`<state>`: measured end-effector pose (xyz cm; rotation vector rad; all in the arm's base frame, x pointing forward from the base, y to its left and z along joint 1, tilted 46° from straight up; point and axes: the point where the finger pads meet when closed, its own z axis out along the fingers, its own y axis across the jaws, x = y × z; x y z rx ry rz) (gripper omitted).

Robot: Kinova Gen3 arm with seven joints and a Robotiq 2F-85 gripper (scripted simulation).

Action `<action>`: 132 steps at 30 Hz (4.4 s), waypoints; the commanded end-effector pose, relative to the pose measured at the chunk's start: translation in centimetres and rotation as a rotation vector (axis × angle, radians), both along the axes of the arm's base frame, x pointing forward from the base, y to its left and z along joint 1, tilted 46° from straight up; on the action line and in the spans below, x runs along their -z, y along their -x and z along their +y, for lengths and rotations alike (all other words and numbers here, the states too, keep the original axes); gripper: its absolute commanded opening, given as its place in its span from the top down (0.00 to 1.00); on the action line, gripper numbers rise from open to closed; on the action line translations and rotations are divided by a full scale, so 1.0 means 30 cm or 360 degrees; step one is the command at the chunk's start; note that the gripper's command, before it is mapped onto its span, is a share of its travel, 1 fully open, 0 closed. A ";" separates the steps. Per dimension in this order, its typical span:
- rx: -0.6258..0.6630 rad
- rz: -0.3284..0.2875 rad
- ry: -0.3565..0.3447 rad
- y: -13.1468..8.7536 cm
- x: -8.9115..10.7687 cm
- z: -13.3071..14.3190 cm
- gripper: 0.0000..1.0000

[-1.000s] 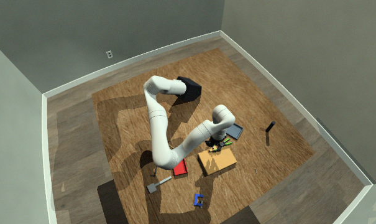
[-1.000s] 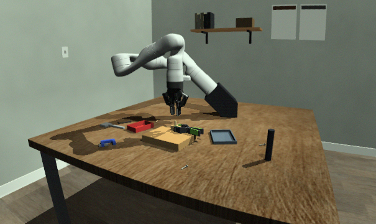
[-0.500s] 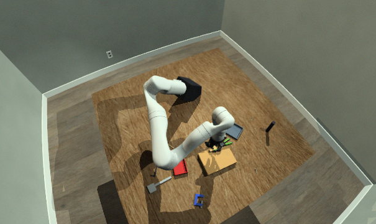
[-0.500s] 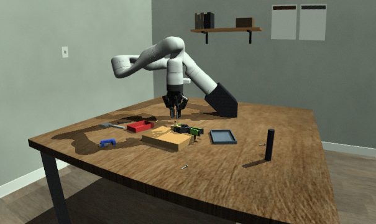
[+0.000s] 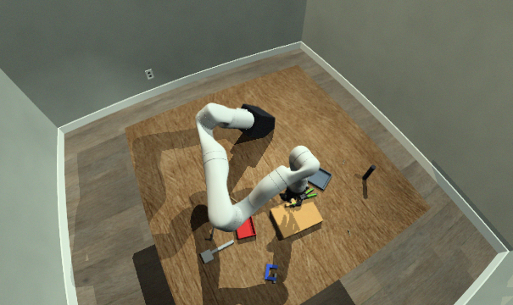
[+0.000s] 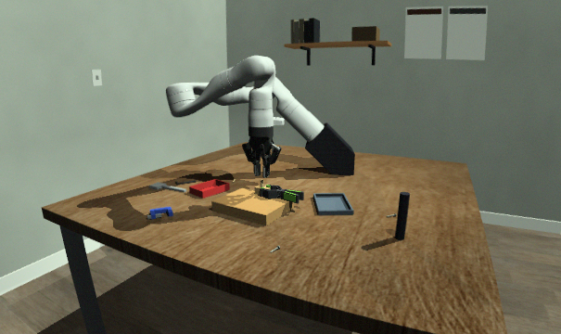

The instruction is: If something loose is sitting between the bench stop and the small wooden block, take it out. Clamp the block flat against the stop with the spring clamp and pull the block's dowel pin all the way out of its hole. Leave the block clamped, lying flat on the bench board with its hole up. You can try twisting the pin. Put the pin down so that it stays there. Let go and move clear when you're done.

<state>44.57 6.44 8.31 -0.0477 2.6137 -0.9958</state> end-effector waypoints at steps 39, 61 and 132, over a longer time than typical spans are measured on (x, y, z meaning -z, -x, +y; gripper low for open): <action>-0.0002 -0.0002 -0.0001 -0.001 -0.001 0.002 0.66; -0.0002 -0.0002 -0.0001 -0.012 0.023 -0.021 0.66; -0.0002 -0.0002 -0.0001 -0.034 0.070 -0.063 0.66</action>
